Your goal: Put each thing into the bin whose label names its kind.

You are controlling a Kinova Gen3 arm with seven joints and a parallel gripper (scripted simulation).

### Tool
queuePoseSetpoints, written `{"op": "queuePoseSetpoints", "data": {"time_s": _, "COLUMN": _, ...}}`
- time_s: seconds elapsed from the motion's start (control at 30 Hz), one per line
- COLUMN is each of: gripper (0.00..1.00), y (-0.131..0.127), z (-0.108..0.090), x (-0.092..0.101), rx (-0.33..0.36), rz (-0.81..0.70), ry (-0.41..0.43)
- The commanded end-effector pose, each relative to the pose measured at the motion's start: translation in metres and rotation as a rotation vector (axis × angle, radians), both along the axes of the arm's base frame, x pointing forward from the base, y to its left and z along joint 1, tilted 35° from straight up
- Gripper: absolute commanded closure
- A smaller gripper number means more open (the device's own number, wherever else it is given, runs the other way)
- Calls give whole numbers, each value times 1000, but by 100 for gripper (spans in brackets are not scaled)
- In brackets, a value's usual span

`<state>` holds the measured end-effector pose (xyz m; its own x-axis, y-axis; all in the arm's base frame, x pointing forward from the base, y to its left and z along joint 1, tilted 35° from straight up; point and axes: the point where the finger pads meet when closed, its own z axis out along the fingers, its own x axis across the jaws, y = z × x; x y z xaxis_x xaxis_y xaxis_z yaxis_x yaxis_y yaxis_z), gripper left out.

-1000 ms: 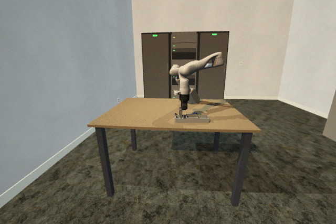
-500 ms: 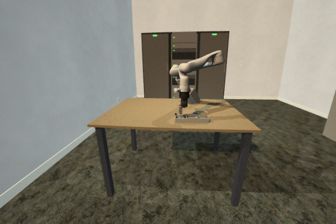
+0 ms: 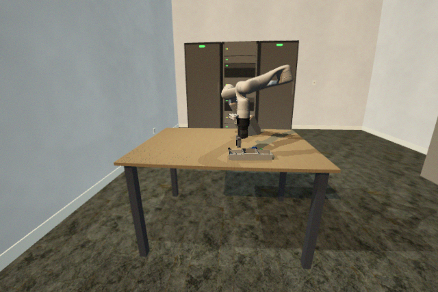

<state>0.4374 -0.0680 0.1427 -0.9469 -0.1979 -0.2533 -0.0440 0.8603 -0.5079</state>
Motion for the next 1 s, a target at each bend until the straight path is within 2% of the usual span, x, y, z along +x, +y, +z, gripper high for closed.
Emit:
{"op": "queuePoseSetpoints", "data": {"time_s": 0.0, "gripper": 36, "y": 27, "z": -12, "x": -8, "rx": -16, "rz": 46, "ry": 13}}
{"op": "queuePoseSetpoints", "data": {"time_s": 0.23, "gripper": 36, "y": 73, "z": -41, "x": -30, "rx": -16, "rz": 46, "ry": 13}}
{"op": "queuePoseSetpoints", "data": {"time_s": 0.3, "gripper": 36, "y": 73, "z": -41, "x": -30, "rx": -16, "rz": 46, "ry": 13}}
{"op": "queuePoseSetpoints", "data": {"time_s": 0.67, "gripper": 36, "y": 146, "z": -88, "x": -64, "rx": -16, "rz": 46, "ry": 14}}
{"op": "queuePoseSetpoints", "data": {"time_s": 0.97, "gripper": 36, "y": 148, "z": -89, "x": -64, "rx": -16, "rz": 46, "ry": 14}}
